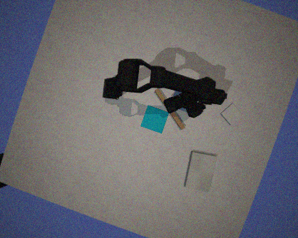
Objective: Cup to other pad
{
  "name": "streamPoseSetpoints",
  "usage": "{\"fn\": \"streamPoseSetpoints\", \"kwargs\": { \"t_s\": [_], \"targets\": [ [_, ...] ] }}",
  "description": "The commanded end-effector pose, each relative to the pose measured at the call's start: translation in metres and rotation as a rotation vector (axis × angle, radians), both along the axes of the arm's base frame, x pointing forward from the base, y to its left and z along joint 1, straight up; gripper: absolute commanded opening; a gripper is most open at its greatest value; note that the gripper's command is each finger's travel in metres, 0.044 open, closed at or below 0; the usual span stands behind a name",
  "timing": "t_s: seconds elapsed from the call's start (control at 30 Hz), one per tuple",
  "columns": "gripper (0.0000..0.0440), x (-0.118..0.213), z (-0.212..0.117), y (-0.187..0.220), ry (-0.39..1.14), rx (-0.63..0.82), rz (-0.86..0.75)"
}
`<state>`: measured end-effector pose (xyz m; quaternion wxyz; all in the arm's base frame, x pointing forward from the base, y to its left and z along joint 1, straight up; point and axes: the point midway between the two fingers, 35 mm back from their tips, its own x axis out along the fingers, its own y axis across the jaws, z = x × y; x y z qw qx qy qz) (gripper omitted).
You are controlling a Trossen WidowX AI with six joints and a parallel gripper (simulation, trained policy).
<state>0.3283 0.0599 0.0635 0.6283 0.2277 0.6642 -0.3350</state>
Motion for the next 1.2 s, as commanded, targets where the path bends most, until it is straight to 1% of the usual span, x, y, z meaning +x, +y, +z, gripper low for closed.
{"fn": "streamPoseSetpoints", "kwargs": {
  "t_s": [0.0,0.03,0.07,0.33,0.5,0.77,1.17],
  "targets": [
    [0.0028,-0.001,-0.003,-0.003,0.002,-0.006,0.025],
    [0.0013,-0.002,-0.002,-0.003,0.002,-0.008,0.031],
    [0.0008,-0.002,-0.001,-0.004,0.002,-0.009,0.034],
    [0.0012,-0.005,0.017,-0.009,-0.016,-0.003,0.026],
    [0.0008,-0.012,0.033,-0.016,-0.029,0.003,-0.002],
    [0.0017,-0.02,0.057,-0.03,-0.061,0.015,-0.066],
    [0.0006,-0.025,0.071,-0.057,-0.117,0.022,-0.157]
  ]
}}
